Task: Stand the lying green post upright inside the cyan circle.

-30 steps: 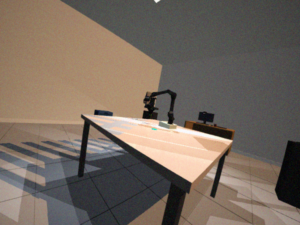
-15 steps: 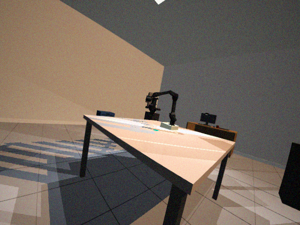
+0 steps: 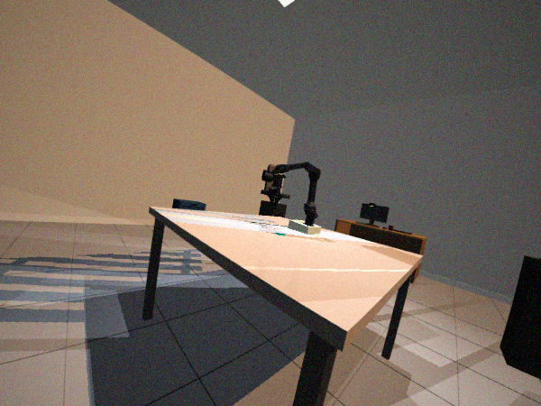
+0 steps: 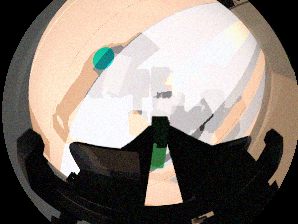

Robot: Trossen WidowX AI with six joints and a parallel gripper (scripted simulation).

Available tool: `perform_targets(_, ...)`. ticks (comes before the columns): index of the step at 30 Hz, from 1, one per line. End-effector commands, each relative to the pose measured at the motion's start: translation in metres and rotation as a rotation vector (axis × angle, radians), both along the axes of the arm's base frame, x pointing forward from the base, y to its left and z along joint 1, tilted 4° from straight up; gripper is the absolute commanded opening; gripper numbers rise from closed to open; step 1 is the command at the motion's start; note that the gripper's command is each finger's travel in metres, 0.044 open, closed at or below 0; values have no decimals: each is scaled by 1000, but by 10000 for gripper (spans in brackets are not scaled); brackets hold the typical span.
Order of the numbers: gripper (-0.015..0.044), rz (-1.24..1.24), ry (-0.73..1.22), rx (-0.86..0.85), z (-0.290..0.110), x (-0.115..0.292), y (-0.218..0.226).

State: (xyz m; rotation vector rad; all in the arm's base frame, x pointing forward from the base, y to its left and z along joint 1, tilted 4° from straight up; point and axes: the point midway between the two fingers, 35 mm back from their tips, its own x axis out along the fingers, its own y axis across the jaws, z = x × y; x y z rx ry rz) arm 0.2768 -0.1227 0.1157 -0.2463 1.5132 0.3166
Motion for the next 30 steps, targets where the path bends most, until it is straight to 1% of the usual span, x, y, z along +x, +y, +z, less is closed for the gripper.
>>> perform_targets(1, 23, 28, -1, 1, 2, 8, 10)
perform_targets(30, 23, 273, -19, 1, 14, 46, 91)
